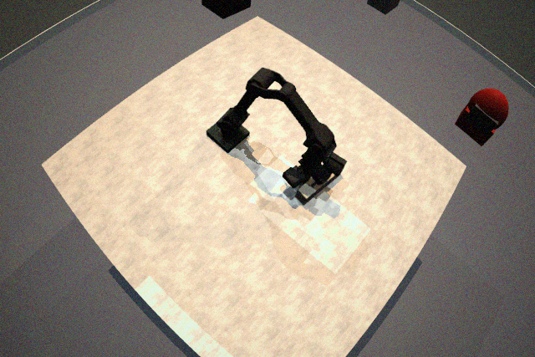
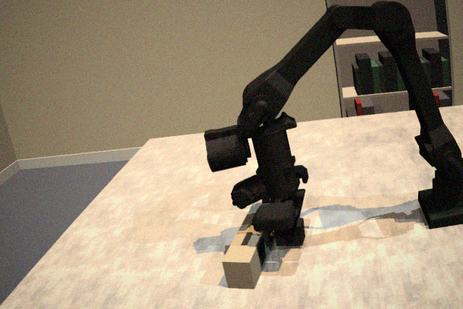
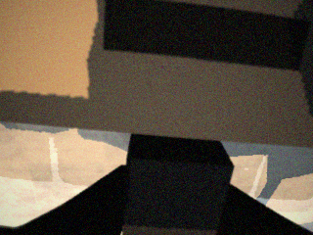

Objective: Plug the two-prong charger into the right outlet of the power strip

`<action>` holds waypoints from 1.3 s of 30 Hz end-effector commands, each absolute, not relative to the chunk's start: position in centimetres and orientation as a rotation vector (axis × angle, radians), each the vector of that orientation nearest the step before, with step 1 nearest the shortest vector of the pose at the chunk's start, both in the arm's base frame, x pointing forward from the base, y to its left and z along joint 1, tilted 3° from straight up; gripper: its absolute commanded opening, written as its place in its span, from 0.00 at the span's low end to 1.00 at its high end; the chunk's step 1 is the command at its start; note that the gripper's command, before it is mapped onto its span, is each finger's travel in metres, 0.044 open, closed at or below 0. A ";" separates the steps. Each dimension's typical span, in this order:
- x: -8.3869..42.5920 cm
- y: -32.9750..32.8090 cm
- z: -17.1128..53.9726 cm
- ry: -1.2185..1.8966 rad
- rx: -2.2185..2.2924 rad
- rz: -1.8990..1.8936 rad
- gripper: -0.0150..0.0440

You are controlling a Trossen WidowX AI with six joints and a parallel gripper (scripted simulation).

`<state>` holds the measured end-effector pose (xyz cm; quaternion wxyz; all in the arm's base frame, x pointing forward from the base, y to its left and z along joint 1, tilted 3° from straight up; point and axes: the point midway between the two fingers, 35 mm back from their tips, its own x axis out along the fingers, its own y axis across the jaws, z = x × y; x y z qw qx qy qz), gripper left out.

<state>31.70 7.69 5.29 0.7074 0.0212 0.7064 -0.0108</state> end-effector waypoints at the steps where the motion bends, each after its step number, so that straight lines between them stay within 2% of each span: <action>1: 31.9 7.7 5.4 1.565 0.042 -0.022 0.25; 39: 33.3 7.6 5.5 1.564 0.042 -0.022 0.25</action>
